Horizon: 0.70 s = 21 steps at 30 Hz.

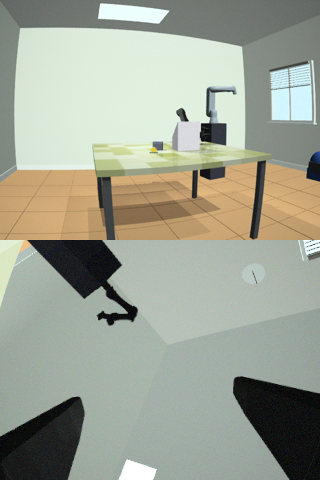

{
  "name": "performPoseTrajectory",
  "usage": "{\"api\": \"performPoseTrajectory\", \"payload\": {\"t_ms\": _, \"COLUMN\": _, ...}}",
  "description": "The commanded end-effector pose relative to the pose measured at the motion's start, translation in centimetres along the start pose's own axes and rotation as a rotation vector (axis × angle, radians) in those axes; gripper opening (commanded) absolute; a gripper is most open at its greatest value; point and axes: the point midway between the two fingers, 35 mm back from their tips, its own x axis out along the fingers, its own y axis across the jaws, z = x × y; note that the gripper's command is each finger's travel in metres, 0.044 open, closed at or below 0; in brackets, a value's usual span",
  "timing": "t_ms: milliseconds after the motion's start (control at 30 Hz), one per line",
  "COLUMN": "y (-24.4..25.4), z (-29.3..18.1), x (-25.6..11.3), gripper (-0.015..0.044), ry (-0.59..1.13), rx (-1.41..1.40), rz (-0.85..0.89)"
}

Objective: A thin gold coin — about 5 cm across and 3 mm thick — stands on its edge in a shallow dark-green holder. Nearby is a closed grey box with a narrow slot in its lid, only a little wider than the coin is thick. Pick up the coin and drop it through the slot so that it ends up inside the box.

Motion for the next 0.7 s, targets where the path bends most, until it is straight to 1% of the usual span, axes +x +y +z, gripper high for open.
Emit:
{"api": "performPoseTrajectory", "payload": {"t_ms": 0, "y": 0.0, "z": 0.0, "x": -0.1, "gripper": 0.0374, "ry": -0.003, "rx": -0.001, "rz": 0.000}}
{"api": "performPoseTrajectory", "payload": {"t_ms": 67, "y": 0.0, "z": 0.3, "x": -0.7, "gripper": 0.0321, "ry": -0.026, "rx": -0.012, "rz": -0.004}}
{"api": "performPoseTrajectory", "payload": {"t_ms": 167, "y": 0.0, "z": 1.1, "x": -2.7, "gripper": 0.0242, "ry": -0.098, "rx": -0.035, "rz": -0.010}}
{"api": "performPoseTrajectory", "payload": {"t_ms": 267, "y": -0.9, "z": 2.2, "x": -3.6, "gripper": 0.0164, "ry": -0.176, "rx": 0.026, "rz": 0.034}}
{"api": "performPoseTrajectory", "payload": {"t_ms": 333, "y": -0.8, "z": 3.5, "x": -5.2, "gripper": 0.0161, "ry": -0.248, "rx": 0.081, "rz": 0.051}}
{"api": "performPoseTrajectory", "payload": {"t_ms": 667, "y": -2.9, "z": 3.6, "x": -11.2, "gripper": 0.0161, "ry": -0.477, "rx": 0.373, "rz": 0.125}}
